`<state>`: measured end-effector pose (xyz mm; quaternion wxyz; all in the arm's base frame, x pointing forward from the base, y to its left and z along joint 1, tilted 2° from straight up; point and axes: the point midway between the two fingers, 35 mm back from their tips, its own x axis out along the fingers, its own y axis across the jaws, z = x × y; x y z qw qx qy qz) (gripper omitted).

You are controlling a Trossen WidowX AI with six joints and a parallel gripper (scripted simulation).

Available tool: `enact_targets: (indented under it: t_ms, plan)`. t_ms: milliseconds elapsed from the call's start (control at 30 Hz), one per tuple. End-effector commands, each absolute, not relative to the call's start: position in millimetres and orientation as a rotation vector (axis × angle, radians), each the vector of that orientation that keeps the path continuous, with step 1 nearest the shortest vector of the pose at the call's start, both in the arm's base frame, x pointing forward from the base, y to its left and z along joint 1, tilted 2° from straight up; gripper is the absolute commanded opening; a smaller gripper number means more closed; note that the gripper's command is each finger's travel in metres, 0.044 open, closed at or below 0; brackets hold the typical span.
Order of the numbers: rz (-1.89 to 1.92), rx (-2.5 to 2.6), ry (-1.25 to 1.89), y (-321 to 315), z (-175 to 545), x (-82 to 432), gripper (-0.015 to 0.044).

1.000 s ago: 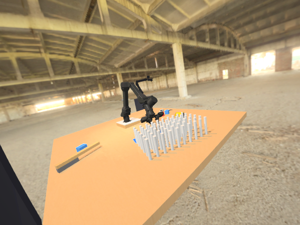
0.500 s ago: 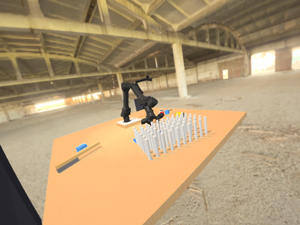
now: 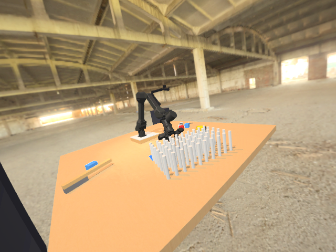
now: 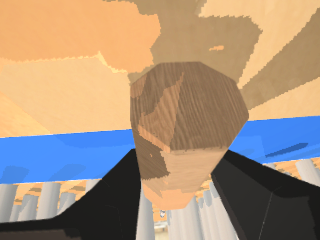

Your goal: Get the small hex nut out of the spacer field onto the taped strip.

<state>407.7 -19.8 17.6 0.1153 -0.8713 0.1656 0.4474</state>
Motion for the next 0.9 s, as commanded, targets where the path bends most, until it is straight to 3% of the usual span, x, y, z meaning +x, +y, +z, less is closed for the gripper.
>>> enact_targets:
  t_ms: [0, 867]
  plan:
    - [1.314, -2.556, 0.482, -19, 17, 406, 0.0]
    - [1.318, -2.552, 0.486, -14, 16, 391, 0.0]
